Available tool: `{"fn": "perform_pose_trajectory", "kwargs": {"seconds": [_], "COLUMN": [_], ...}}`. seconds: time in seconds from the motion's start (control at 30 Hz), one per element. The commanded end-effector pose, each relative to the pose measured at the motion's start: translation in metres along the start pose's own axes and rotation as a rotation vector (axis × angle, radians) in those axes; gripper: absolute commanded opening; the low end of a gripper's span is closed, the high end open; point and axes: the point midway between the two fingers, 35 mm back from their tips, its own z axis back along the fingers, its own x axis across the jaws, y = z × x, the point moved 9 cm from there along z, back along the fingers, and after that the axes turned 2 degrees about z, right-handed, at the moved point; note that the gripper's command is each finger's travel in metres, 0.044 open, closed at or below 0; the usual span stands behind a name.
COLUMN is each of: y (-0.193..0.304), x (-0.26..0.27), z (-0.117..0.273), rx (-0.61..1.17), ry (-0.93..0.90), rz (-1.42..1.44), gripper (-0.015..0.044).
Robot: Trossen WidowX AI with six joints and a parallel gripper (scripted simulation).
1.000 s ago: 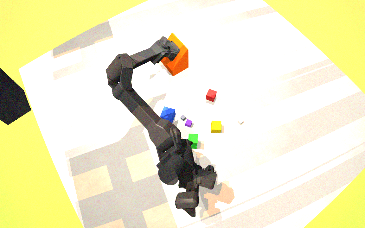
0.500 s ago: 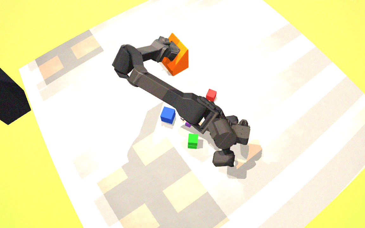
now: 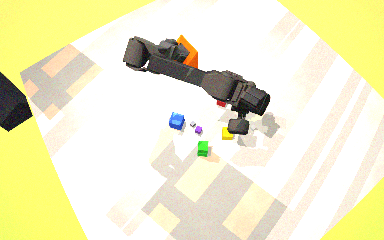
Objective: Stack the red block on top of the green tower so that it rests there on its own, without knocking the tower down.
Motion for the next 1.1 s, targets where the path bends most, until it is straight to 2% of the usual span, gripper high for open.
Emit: {"fn": "perform_pose_trajectory", "kwargs": {"seconds": [0.0,0.33,0.6,0.9,1.07], "y": [0.011,0.045,0.048,0.063,0.066], "x": [0.036,0.095,0.098,0.099,0.100], "z": [0.007,0.028,0.030,-0.013,-0.016], "rx": [0.099,0.317,0.331,0.331,0.331], "ry": [-0.037,-0.011,-0.005,-0.003,-0.003], "rz": [-0.050,-0.157,-0.163,-0.163,-0.163], "gripper": [0.0440,0.0440,0.0440,0.0440,0.0440]}}
